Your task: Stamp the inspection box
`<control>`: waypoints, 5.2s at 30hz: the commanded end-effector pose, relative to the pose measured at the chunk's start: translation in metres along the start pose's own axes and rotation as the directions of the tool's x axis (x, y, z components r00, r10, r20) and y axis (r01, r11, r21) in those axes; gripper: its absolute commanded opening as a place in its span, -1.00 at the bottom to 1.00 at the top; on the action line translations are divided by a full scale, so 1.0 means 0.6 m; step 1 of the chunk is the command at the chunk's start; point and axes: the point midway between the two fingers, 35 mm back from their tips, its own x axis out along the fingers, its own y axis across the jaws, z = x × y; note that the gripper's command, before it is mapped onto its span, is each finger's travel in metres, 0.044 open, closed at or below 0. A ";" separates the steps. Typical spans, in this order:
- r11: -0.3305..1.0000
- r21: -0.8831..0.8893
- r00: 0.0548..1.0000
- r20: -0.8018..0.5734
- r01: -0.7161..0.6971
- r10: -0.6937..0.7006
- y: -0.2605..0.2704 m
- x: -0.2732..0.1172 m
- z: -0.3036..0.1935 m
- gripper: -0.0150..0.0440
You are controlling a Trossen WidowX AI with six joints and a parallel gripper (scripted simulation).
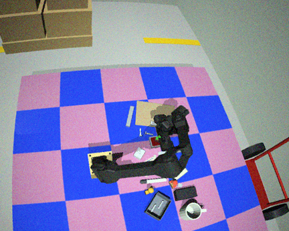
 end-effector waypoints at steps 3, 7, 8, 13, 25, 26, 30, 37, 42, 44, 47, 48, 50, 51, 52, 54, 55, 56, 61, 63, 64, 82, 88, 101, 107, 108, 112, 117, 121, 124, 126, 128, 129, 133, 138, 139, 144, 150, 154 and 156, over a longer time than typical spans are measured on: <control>1.000 0.001 1.000 0.003 0.003 -0.003 -0.001 0.004 0.002 -0.49; 1.000 0.001 1.000 0.003 0.003 -0.003 -0.001 0.002 0.002 -0.49; 1.000 0.001 1.000 0.003 0.003 -0.003 -0.001 0.002 0.002 -0.49; 1.000 0.001 1.000 0.003 0.003 -0.003 -0.001 -0.003 0.002 -0.49; 1.000 0.001 1.000 0.003 0.003 -0.003 -0.001 -0.012 0.002 -0.49; 1.000 0.001 1.000 0.003 0.003 -0.003 -0.001 -0.013 0.002 -0.49; 1.000 0.001 1.000 0.003 0.003 -0.003 -0.001 -0.015 0.002 -0.49; 1.000 0.001 1.000 0.003 0.002 -0.002 0.000 -0.030 0.003 -0.49; 1.000 0.001 1.000 0.003 0.001 -0.001 0.000 -0.043 0.004 -0.49; 1.000 0.001 1.000 0.003 0.001 -0.001 0.000 -0.048 0.004 -0.49; 1.000 0.000 1.000 0.003 0.000 0.000 0.000 -0.056 0.004 -0.49; 1.000 0.000 1.000 0.003 0.000 0.000 0.000 -0.059 0.004 -0.49; 1.000 0.000 1.000 0.003 0.000 0.000 0.000 -0.065 0.004 -0.49; 1.000 0.000 1.000 0.003 0.000 0.000 0.000 -0.067 0.004 -0.49; 1.000 0.000 1.000 0.003 0.000 0.000 0.000 -0.070 0.004 -0.49; 1.000 0.000 1.000 0.003 0.000 0.000 0.000 -0.075 0.004 -0.49; 1.000 0.000 1.000 0.003 0.000 0.000 0.000 -0.078 0.003 -0.49; 1.000 0.000 1.000 0.003 0.000 0.000 0.000 -0.081 0.003 -0.49; 1.000 0.001 1.000 0.003 0.000 0.000 0.000 -0.094 0.003 -0.49; 1.000 0.001 1.000 0.003 0.000 0.000 0.000 -0.096 0.003 -0.49; 1.000 0.001 1.000 0.003 0.000 0.000 0.000 -0.096 0.003 -0.49; 0.898 -0.440 1.000 0.000 -0.002 0.002 -0.089 -0.102 -0.021 -0.49; 0.806 -0.591 1.000 -0.002 -0.002 0.001 -0.121 -0.102 -0.035 -0.49; 0.527 -0.850 1.000 -0.005 -0.004 -0.001 -0.186 -0.099 -0.072 -0.49; 0.388 -0.921 1.000 -0.006 -0.005 -0.002 -0.210 -0.095 -0.090 -0.49; 0.384 -0.923 1.000 -0.006 -0.005 -0.002 -0.210 -0.095 -0.090 -0.49; 0.384 -0.923 1.000 -0.006 -0.005 -0.002 -0.210 -0.094 -0.090 -0.49; 0.384 -0.923 1.000 -0.006 -0.005 -0.002 -0.210 -0.088 -0.089 -0.49; 0.384 -0.923 1.000 -0.006 -0.005 -0.002 -0.210 -0.084 -0.089 -0.49; 0.384 -0.923 1.000 -0.006 -0.005 -0.001 -0.209 -0.080 -0.089 -0.49; 0.384 -0.923 1.000 -0.006 -0.005 -0.001 -0.209 -0.078 -0.089 -0.49; 0.384 -0.923 1.000 -0.006 -0.005 -0.001 -0.209 -0.076 -0.088 -0.49; 0.384 -0.923 1.000 -0.006 -0.005 -0.001 -0.209 -0.075 -0.088 -0.49; 0.384 -0.923 1.000 -0.006 -0.005 -0.001 -0.209 -0.070 -0.088 -0.49; 0.384 -0.923 1.000 -0.006 -0.005 -0.001 -0.209 -0.065 -0.088 -0.49; 0.384 -0.923 1.000 -0.006 -0.005 -0.001 -0.209 -0.064 -0.088 -0.49; 0.384 -0.923 1.000 -0.006 -0.005 -0.001 -0.209 -0.058 -0.088 -0.49; 0.384 -0.923 1.000 -0.006 -0.005 -0.001 -0.209 -0.051 -0.087 -0.49; 0.384 -0.923 1.000 -0.006 -0.005 -0.002 -0.209 -0.047 -0.087 -0.49; 0.384 -0.923 1.000 -0.006 -0.005 -0.002 -0.209 -0.045 -0.087 -0.49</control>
